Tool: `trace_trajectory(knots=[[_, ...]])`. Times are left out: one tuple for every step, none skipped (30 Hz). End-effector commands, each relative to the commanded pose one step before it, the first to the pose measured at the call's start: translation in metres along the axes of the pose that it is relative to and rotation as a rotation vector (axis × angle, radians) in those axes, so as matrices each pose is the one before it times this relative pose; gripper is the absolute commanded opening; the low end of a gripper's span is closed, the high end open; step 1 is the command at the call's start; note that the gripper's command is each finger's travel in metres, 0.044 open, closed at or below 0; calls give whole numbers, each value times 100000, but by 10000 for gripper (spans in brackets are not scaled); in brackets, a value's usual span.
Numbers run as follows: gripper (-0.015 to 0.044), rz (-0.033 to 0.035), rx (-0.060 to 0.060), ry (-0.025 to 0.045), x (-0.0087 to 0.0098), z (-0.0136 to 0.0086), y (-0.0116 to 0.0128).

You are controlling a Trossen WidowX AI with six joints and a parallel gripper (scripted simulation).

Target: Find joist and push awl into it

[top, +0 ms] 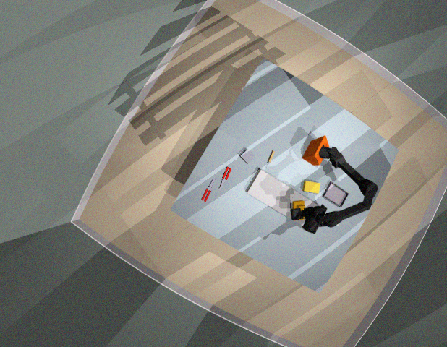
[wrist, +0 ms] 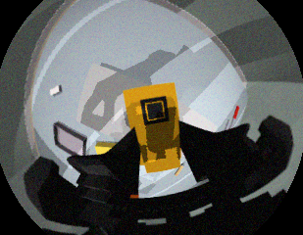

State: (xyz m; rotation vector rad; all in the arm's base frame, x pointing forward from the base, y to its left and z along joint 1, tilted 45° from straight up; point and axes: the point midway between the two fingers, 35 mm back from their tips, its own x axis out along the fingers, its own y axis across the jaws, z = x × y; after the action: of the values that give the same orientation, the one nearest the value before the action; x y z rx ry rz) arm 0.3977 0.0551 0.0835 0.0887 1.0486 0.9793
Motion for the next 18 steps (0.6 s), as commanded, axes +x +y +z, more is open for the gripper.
trace_trajectory(knots=[[0,398,-8568,-1996,-475,1311,3141],[0,348,-1610,-71,50,234,657],[0,358,-1609,-79,50,231,655],[0,367,-1608,-87,50,229,654],[0,376,-1607,-95,50,226,653],[0,386,-1605,-103,50,224,651],[0,395,-1604,-111,50,221,650],[0,404,-1602,-119,50,219,648],[0,413,-1601,-128,50,216,647],[0,421,-1599,-136,50,214,645],[0,430,-1598,-145,49,211,643],[0,439,-1596,-153,49,209,642],[0,447,-1594,-162,49,206,640],[0,456,-1592,-170,48,204,638],[0,464,-1590,-179,48,201,636],[0,473,-1588,-188,48,199,634],[0,481,-1585,-196,47,196,632],[0,489,-1583,-205,47,193,630]])
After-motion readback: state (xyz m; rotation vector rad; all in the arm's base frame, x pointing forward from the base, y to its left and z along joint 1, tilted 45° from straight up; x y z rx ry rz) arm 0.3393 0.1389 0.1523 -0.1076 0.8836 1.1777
